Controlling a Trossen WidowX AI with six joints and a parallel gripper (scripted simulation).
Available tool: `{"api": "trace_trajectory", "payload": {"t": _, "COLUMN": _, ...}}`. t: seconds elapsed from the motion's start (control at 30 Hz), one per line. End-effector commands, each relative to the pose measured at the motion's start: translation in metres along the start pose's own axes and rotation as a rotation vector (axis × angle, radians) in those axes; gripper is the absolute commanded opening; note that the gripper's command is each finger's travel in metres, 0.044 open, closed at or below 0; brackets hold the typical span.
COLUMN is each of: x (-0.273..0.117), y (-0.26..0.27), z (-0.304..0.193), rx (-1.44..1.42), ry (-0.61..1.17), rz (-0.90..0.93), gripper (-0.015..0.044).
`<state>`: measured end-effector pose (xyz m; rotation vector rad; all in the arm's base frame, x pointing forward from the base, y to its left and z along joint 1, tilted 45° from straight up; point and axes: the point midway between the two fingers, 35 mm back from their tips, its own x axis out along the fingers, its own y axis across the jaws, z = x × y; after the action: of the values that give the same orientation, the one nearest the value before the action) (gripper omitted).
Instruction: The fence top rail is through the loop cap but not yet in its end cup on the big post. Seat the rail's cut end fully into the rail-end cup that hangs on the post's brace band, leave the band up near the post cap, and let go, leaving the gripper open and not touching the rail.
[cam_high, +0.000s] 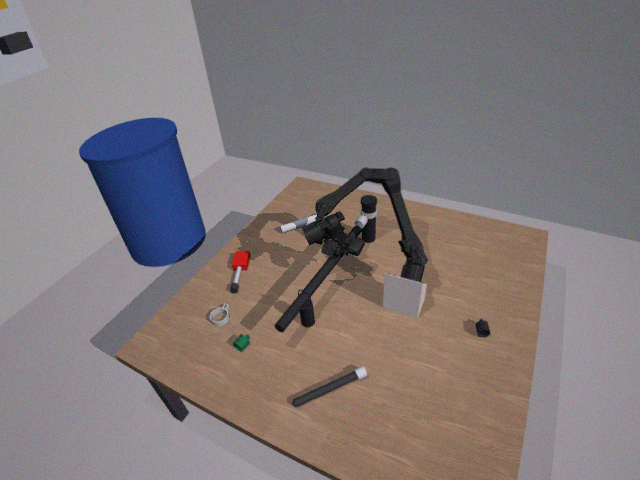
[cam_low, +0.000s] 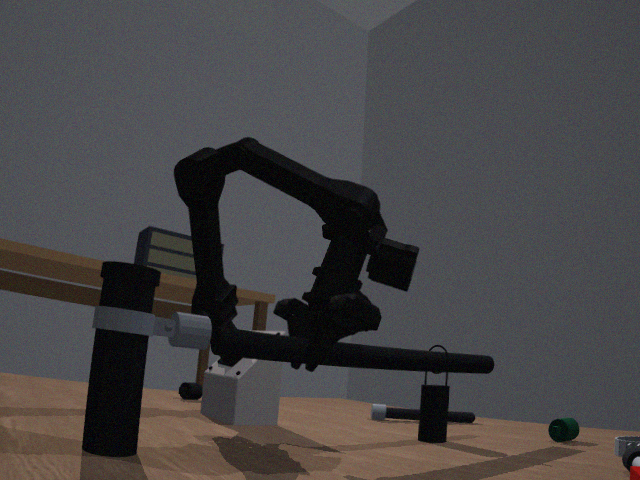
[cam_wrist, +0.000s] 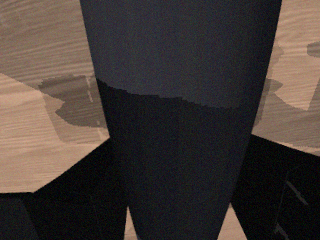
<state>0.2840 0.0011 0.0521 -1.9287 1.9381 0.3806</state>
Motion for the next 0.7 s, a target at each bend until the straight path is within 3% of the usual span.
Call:
{"api": "trace_trajectory", "payload": {"t": 0.0, "x": 0.0007, "y": 0.0001, "z": 0.0004, "rx": -0.001, "ry": -0.002, "rz": 0.001, "gripper": 0.0000}}
{"api": "trace_trajectory", "payload": {"t": 0.67, "x": -0.0026, "y": -0.0018, "z": -0.0011, "rx": -0.001, "ry": -0.002, "rz": 0.001, "gripper": 0.0000}}
